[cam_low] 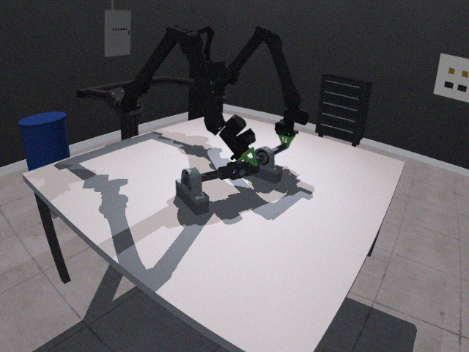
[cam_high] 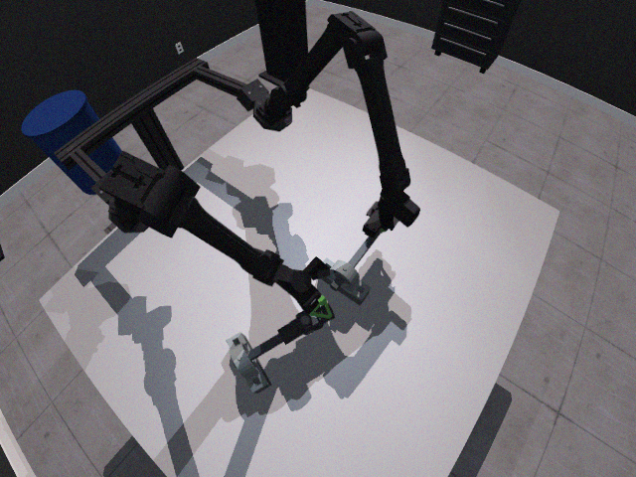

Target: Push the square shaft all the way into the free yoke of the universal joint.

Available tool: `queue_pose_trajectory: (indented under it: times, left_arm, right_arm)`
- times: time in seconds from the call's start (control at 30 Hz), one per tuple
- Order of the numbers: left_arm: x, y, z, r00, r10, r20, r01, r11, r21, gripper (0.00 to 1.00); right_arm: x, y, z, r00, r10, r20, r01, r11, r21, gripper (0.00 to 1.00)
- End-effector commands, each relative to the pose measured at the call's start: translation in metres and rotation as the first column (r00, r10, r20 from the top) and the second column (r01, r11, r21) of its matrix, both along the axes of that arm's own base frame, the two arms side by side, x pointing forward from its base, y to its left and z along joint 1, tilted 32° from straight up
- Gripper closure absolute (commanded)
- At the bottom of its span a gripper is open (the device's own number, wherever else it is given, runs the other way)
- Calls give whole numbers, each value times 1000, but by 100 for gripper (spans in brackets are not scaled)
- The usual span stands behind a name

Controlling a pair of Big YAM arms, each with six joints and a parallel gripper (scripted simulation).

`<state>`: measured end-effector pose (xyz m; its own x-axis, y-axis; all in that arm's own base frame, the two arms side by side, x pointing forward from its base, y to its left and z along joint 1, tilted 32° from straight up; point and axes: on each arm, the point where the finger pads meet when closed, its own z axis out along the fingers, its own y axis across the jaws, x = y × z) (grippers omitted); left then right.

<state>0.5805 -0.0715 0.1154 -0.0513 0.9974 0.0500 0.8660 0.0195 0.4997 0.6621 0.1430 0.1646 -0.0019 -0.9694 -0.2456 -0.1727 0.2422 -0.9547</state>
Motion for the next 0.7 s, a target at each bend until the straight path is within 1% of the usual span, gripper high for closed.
queue_pose_trajectory:
  times: [0.0, 0.17, 0.2, 0.27, 0.37, 0.67]
  left_arm:
    - [3, -1, 9, 1000, -3, 20, 3, 1000, -3, 81]
    - [3, -1, 9, 1000, -3, 20, 3, 1000, -3, 81]
    - [3, -1, 9, 1000, -3, 20, 3, 1000, -3, 81]
    - [3, -1, 9, 1000, -3, 20, 3, 1000, -3, 81]
    - [3, -1, 9, 1000, -3, 20, 3, 1000, -3, 81]
    - [3, -1, 9, 1000, -3, 20, 3, 1000, -3, 81]
  right_arm:
    - [-6, -13, 21, 999, 12, 42, -11, 1000, -28, 53]
    - [-9, -11, 19, 997, 70, 36, -68, 995, -66, 53]
    - [-11, -11, 15, 996, 86, 20, -84, 993, -79, 53]
    - [-12, -10, 14, 994, 110, 16, -108, 990, -94, 53]
    - [-13, -10, 13, 993, 119, 15, -117, 988, -100, 53]
    - [-21, -8, 5, 973, 229, -21, -229, 958, -170, 53]
